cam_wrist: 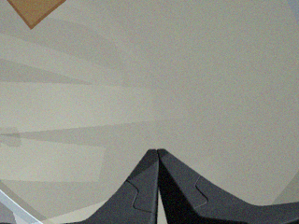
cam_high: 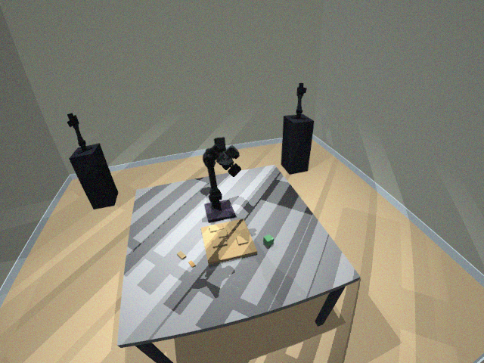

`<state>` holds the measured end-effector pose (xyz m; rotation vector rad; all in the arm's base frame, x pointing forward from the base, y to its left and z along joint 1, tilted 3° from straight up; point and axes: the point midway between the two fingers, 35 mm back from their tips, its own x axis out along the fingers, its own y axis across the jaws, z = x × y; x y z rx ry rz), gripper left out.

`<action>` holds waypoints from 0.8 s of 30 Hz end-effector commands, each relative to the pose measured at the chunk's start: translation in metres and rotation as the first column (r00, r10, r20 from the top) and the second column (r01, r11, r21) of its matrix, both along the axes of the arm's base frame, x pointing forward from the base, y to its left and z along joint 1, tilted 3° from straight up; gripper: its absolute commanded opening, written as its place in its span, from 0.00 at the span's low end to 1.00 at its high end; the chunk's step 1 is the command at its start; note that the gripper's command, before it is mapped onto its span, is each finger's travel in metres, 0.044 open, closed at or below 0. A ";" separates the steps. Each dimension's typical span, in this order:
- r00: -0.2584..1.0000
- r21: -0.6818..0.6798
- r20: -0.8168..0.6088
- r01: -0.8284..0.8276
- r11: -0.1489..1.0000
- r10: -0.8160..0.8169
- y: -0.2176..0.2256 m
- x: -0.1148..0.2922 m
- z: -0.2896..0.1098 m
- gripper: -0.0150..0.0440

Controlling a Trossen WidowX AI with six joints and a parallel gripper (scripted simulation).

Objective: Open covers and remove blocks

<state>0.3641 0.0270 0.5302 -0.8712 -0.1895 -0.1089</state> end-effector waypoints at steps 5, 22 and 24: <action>0.992 0.060 -0.120 -0.034 0.998 0.041 0.009 0.021 -0.034 0.25; 0.916 0.207 -0.386 -0.033 0.978 0.113 0.026 0.054 -0.115 0.25; 0.901 0.225 -0.416 -0.026 0.974 0.120 0.028 0.056 -0.125 0.25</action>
